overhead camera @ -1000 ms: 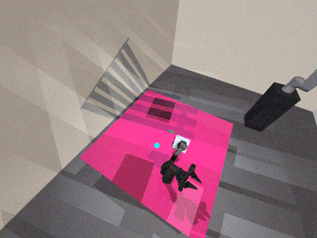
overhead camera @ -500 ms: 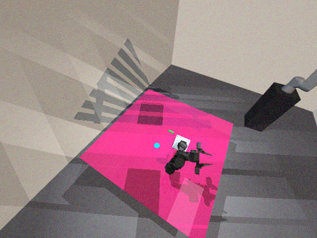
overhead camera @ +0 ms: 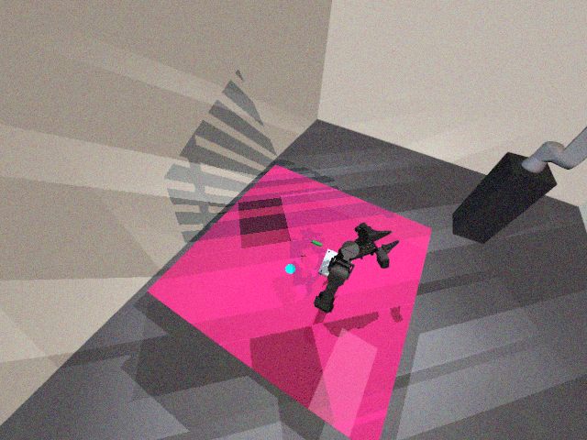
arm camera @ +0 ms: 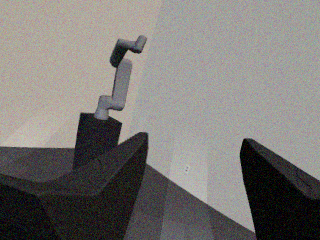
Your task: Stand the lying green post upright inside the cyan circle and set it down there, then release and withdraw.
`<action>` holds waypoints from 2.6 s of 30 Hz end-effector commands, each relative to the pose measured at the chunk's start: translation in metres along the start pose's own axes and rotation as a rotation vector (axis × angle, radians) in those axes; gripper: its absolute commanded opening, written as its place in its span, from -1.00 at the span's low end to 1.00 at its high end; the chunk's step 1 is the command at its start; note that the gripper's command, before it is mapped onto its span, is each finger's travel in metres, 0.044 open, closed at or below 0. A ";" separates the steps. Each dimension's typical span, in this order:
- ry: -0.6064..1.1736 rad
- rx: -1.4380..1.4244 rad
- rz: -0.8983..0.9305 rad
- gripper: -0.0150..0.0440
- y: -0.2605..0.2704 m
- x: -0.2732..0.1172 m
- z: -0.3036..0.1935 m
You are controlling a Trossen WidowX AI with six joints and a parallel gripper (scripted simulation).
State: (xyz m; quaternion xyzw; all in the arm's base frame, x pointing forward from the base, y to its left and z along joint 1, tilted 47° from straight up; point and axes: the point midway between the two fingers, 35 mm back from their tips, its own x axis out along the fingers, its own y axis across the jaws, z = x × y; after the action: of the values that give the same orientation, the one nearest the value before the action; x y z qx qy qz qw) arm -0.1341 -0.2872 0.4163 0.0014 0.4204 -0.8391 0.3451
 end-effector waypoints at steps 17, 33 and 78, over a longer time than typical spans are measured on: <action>0.017 -0.578 0.654 0.30 0.229 0.016 -0.015; 0.085 -0.986 1.185 0.30 0.373 -0.040 -0.093; 0.528 -1.432 2.051 0.30 0.482 -0.220 -0.391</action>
State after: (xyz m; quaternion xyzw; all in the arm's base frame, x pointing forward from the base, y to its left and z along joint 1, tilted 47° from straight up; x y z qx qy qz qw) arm 0.1991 -0.0860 -0.1055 0.3032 0.6441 0.2547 0.6545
